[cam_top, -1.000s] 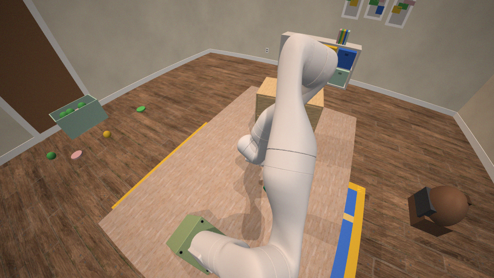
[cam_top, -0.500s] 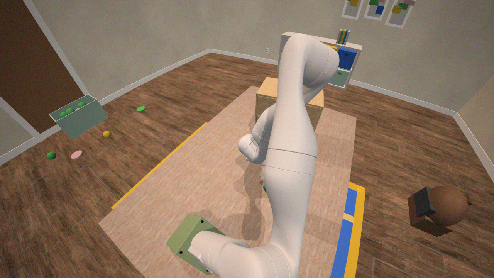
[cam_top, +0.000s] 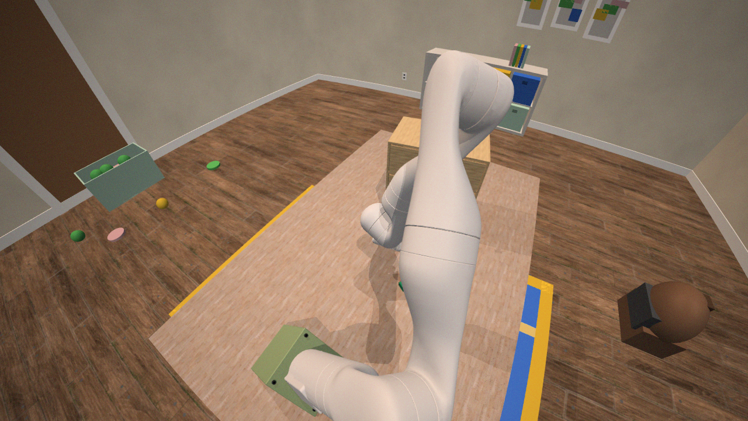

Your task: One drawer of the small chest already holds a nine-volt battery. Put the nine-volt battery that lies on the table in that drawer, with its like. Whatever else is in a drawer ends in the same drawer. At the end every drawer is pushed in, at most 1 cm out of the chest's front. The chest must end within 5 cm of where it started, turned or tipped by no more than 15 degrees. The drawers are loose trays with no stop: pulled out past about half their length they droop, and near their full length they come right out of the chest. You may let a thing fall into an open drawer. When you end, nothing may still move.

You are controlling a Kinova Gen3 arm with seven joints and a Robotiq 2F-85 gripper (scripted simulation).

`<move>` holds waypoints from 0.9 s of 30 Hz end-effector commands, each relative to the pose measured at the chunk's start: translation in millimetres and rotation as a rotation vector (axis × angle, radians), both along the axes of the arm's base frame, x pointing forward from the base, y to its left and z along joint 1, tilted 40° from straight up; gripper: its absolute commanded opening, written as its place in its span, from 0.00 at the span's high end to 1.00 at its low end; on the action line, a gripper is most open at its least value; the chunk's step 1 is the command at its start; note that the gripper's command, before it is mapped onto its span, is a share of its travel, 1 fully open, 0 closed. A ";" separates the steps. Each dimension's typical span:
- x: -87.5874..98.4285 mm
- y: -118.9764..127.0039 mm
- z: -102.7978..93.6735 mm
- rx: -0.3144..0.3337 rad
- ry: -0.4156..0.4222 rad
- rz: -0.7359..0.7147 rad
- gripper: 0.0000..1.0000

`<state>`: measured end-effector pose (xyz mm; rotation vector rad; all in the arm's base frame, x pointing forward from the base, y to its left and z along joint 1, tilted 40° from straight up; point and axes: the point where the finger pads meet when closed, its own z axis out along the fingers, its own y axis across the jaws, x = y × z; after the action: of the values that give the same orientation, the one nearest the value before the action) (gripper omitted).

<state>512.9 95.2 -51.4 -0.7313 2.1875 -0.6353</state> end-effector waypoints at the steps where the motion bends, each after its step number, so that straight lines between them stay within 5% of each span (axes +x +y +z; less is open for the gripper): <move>1: 2.3 0.4 0.8 -0.005 0.002 0.006 0.67; 27: 0.2 -1.5 0.2 -0.007 0.004 0.005 0.67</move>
<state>513.0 95.0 -51.5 -0.7318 2.1878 -0.6349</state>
